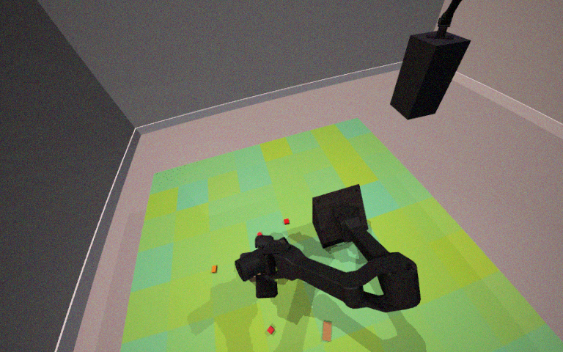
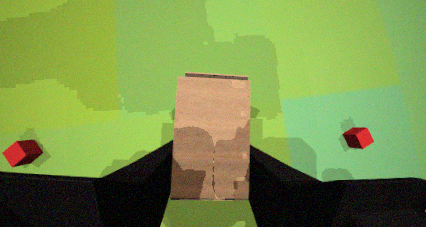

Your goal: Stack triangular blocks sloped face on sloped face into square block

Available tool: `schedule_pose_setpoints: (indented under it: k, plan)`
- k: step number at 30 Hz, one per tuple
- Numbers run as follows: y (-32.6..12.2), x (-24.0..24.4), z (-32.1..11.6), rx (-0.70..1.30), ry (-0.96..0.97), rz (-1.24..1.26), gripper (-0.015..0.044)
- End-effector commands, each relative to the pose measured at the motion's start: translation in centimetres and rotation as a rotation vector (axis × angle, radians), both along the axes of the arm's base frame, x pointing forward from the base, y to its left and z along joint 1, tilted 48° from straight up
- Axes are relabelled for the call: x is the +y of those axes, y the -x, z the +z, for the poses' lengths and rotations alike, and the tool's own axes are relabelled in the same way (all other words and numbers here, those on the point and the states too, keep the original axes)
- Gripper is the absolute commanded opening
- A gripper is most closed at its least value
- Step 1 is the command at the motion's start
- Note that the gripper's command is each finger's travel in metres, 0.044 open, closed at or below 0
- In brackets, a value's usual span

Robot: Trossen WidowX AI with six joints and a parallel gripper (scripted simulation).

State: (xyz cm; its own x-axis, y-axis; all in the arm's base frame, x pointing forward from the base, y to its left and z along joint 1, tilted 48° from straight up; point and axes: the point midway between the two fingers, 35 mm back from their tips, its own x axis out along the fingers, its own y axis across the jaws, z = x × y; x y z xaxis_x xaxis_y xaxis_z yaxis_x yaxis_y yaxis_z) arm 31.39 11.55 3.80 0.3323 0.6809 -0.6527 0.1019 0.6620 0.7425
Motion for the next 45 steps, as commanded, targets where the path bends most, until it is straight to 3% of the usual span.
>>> schedule_pose_setpoints:
  k: [1,45]
  plan:
    - [-0.11,0.06,-0.34,0.005,0.003,-0.006,0.0]
    - [-0.41,0.62,-0.95,0.004,0.009,-0.01,0.0]
